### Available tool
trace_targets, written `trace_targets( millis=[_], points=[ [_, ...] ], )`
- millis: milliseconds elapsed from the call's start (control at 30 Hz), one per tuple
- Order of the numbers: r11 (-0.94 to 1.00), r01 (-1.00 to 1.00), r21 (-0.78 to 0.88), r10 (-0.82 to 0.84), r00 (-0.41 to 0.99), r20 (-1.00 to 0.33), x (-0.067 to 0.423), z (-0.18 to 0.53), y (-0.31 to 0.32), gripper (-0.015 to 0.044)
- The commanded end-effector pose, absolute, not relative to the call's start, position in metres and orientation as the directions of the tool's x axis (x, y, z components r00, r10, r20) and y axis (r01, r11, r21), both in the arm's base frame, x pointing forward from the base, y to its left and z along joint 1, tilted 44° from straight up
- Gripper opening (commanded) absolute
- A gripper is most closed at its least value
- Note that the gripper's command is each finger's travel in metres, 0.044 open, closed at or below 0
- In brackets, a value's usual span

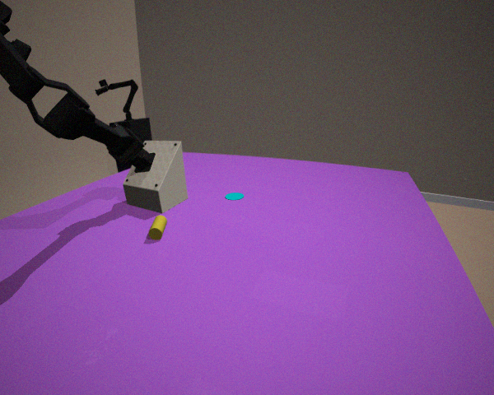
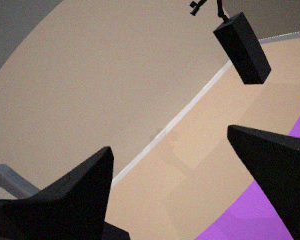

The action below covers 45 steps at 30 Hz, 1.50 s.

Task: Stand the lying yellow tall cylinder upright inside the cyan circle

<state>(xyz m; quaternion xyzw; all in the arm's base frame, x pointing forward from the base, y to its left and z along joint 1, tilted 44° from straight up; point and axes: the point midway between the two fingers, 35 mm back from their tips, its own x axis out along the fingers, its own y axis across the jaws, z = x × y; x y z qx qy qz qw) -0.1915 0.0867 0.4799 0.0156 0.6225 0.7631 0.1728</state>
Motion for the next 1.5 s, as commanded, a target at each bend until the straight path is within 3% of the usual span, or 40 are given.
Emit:
trace_targets(
  millis=[0, 100, 400, 700, 1100, 1300, 1467],
  points=[
    [-0.161, -0.249, 0.955, 0.292, -0.936, -0.195, -0.191, 0.479, 0.089, 0.0374],
    [-0.103, -0.31, 0.945, 0.406, -0.881, -0.245, -0.186, 0.464, 0.118, 0.0309],
    [0.198, -0.448, 0.872, 0.724, -0.533, -0.438, -0.125, 0.404, 0.216, 0.0309],
    [0.539, -0.392, 0.745, 0.786, -0.084, -0.613, -0.02, 0.342, 0.265, 0.0309],
    [0.863, -0.042, 0.503, 0.475, 0.402, -0.783, 0.132, 0.266, 0.232, 0.0309],
    [0.912, 0.202, 0.356, 0.211, 0.514, -0.831, 0.19, 0.233, 0.179, 0.0309],
    [0.885, 0.408, 0.225, -0.026, 0.525, -0.851, 0.223, 0.208, 0.122, 0.0309]
  ],
)
